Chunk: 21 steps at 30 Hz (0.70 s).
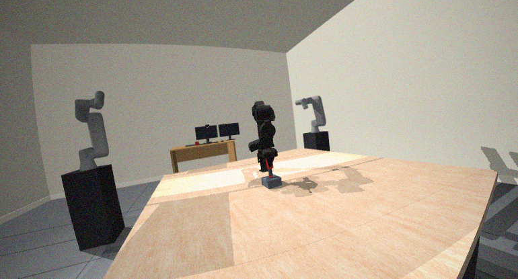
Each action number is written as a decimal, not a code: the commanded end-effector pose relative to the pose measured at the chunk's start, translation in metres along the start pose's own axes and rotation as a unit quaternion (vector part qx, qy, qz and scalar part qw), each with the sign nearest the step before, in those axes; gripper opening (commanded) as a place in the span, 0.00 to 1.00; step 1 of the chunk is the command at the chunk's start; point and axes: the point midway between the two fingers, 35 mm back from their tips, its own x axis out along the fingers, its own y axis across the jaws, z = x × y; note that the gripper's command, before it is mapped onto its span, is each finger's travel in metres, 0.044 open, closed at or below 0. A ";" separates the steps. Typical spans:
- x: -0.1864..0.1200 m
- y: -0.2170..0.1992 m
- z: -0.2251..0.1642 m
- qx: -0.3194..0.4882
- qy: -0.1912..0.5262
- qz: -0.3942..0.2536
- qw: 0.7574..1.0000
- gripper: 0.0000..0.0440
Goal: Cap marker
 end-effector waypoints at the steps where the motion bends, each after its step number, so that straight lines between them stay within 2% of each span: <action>1: 0.017 -0.002 -0.001 -0.008 0.006 -0.015 1.000 0.00; 21: 0.047 -0.001 -0.001 -0.035 0.008 -0.016 0.999 0.01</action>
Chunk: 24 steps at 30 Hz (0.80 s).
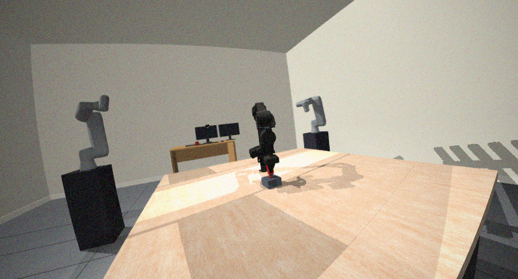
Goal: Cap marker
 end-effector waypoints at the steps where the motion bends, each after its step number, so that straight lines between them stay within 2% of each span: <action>1: 0.019 -0.005 -0.002 -0.009 0.006 -0.018 1.000 0.01; 10: 0.023 -0.004 -0.001 -0.016 0.005 -0.017 1.000 0.02; 11: 0.024 -0.005 -0.001 -0.016 0.005 -0.018 1.000 0.08; 24: 0.030 0.000 0.004 -0.039 -0.010 -0.001 0.999 0.12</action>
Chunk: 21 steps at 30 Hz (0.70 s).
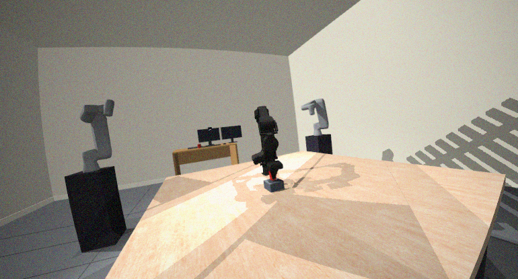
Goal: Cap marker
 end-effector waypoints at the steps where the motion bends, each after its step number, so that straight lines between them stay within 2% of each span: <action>1: 0.015 -0.002 0.004 -0.009 -0.009 -0.012 1.000 0.13; 21: 0.018 0.002 0.012 -0.040 -0.027 0.009 0.999 0.20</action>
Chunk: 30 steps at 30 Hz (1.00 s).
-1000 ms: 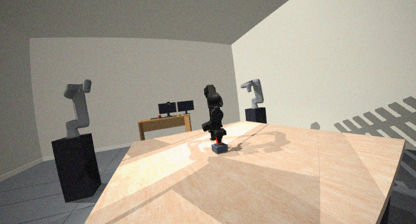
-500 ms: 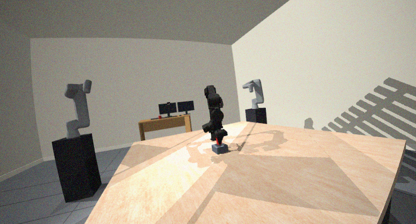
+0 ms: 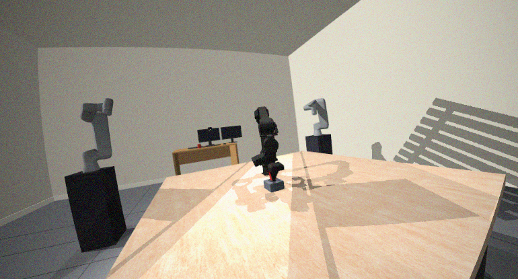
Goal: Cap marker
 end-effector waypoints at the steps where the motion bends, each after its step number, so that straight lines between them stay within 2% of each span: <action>1: 0.010 0.000 0.010 -0.002 -0.018 -0.002 1.000 0.20; 30: 0.011 -0.001 0.020 -0.043 -0.032 0.013 0.998 0.33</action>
